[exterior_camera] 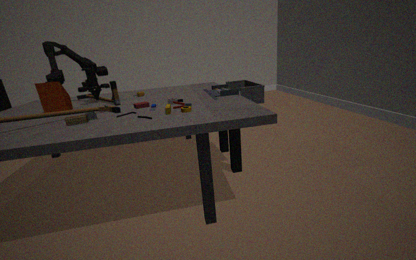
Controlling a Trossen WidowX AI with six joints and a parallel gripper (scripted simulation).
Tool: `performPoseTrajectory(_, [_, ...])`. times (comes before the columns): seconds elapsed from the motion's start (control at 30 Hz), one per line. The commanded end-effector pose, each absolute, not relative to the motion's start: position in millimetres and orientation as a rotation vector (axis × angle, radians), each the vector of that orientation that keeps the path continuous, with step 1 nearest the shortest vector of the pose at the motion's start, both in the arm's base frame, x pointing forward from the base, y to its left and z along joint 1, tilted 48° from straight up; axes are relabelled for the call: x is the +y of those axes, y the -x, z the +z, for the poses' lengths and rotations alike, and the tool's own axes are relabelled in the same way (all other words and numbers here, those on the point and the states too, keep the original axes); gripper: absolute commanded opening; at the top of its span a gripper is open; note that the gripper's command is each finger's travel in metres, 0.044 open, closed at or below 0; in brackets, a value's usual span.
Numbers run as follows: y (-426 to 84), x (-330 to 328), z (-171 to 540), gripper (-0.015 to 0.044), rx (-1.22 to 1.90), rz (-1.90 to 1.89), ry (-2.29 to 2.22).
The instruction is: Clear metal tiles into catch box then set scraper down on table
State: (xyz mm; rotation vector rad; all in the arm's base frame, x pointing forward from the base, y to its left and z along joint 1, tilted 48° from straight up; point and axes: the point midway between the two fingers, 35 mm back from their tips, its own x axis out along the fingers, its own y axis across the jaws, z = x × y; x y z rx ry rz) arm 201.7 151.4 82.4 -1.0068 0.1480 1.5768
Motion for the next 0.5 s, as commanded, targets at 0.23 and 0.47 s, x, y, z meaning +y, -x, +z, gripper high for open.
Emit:
performPoseTrajectory(0.23, [-211,154,86,0.0,0.158,1.579,1.004])
performPoseTrajectory(0.47, [-217,156,89,0.0,0.157,1.579,1.004])
